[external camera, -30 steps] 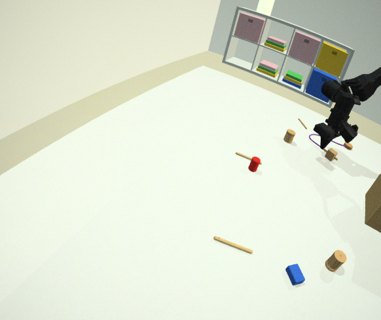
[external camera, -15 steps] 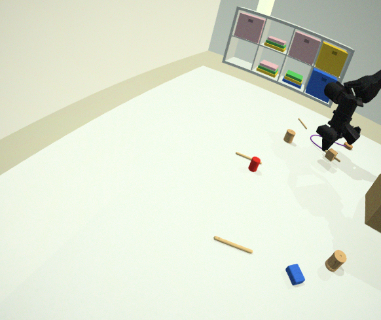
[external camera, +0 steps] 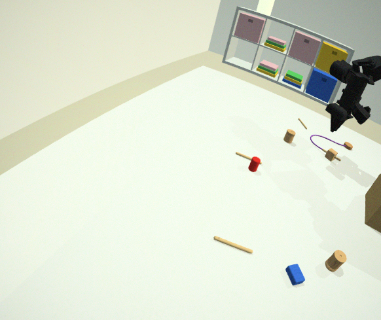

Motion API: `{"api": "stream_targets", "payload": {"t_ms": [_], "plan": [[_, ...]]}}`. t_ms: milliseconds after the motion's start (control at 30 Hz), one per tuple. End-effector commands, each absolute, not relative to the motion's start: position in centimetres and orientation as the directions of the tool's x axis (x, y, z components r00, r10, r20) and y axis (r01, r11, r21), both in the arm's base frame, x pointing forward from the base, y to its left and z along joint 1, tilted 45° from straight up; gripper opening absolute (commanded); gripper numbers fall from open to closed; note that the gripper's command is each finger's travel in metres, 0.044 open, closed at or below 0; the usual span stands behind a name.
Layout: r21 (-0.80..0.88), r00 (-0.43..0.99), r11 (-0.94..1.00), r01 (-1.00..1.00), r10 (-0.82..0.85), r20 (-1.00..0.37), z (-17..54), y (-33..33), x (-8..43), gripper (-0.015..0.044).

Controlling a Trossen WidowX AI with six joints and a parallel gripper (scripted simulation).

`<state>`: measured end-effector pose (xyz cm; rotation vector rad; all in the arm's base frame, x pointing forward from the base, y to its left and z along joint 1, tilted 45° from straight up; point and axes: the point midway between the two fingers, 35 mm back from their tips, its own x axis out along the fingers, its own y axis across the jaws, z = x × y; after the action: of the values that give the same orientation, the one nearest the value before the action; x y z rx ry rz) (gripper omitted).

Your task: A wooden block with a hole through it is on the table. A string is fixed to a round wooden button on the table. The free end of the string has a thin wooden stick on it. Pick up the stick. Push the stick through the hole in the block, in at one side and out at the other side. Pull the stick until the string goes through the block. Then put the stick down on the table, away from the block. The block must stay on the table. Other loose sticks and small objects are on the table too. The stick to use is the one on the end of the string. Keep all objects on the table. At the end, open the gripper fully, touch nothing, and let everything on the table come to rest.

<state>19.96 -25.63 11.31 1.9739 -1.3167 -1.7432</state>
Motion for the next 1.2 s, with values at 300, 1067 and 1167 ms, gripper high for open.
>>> {"api": "stream_targets", "payload": {"t_ms": [300,1067,1167], "plan": [[0.58,-0.097,-0.645,0.498,-0.706,-0.701,10.9,-24.8,18.3,0.0124],[-0.499,-0.113,0.379,0.78,-0.699,-0.706,10.0,-23.3,15.3,0.0124],[-0.582,-0.114,0.483,0.654,-0.698,-0.707,9.9,-23.2,15.1,0.0124]]}}
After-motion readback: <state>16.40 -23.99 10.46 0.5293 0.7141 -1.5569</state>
